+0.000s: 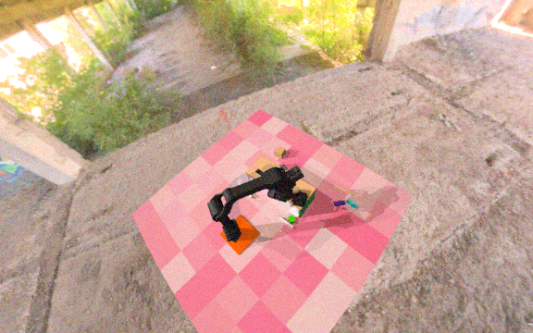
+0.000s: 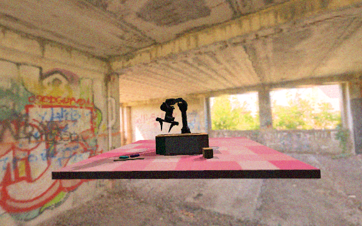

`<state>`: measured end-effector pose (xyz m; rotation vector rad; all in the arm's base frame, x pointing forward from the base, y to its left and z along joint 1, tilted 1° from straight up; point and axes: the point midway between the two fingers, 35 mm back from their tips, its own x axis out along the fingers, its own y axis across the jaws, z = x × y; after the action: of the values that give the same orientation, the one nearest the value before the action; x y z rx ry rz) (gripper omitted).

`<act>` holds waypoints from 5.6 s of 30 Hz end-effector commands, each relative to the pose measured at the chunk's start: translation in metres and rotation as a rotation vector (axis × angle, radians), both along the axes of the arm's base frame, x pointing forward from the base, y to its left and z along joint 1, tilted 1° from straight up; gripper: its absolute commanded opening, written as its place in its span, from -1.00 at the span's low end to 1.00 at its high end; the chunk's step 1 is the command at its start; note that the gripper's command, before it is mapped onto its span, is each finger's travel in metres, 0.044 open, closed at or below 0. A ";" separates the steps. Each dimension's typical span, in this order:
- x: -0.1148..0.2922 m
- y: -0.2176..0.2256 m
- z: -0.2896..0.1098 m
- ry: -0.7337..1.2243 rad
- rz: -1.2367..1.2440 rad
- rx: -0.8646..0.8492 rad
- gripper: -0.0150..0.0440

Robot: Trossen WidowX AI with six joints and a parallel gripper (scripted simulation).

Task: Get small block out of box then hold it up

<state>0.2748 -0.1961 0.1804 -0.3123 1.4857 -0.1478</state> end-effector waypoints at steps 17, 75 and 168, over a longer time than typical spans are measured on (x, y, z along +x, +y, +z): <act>-0.024 -0.018 0.006 -0.558 -1.868 0.441 0.47; -0.029 -0.034 -0.087 -0.578 -3.263 0.816 0.47; -0.081 0.028 0.018 -0.919 -3.761 1.031 -0.49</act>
<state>0.1978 -0.1708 0.1961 -2.3110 0.8106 1.3144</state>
